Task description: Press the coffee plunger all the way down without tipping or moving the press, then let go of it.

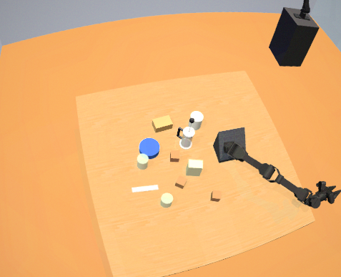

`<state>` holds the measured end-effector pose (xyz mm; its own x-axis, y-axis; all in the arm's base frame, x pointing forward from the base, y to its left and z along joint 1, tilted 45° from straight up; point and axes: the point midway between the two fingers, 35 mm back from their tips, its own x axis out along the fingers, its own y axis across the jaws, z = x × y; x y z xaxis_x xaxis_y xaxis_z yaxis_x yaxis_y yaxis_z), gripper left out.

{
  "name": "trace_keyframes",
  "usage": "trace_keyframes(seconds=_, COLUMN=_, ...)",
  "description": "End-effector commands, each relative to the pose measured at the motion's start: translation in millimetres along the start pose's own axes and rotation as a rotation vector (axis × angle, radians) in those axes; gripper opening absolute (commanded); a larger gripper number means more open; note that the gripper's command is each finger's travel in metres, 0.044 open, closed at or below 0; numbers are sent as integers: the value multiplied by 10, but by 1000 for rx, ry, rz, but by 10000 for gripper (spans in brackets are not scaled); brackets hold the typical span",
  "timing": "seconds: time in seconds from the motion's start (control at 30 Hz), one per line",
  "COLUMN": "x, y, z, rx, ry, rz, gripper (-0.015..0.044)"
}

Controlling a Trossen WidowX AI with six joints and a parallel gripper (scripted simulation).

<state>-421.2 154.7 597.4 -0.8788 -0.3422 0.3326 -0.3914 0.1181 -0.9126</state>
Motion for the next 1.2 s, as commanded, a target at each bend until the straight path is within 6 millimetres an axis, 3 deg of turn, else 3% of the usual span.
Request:
trace_keyframes(seconds=0.0, x=-18, y=5, z=-22, rx=2, ry=6, rz=3, gripper=426)
trace_keyframes(seconds=0.13, x=-281, y=60, z=-302, rx=21, ry=89, rz=43, gripper=440)
trace_keyframes(seconds=0.3, x=-914, y=113, z=-824, rx=71, ry=274, rz=108, gripper=440)
trace_keyframes(seconds=0.6, x=-2055, y=1, z=-1315, rx=105, ry=575, rz=165, gripper=440)
trace_keyframes(seconds=0.77, x=-2673, y=-22, z=-1504, rx=140, ry=739, rz=176, gripper=440)
trace_keyframes(seconds=0.97, x=-3702, y=-116, z=-1612, rx=184, ry=996, rz=183, gripper=440)
trace_keyframes(seconds=1.1, x=-4017, y=-168, z=-1587, rx=213, ry=1085, rz=168, gripper=440)
trace_keyframes(seconds=1.17, x=-4321, y=-181, z=-1561, rx=242, ry=1157, rz=159, gripper=440)
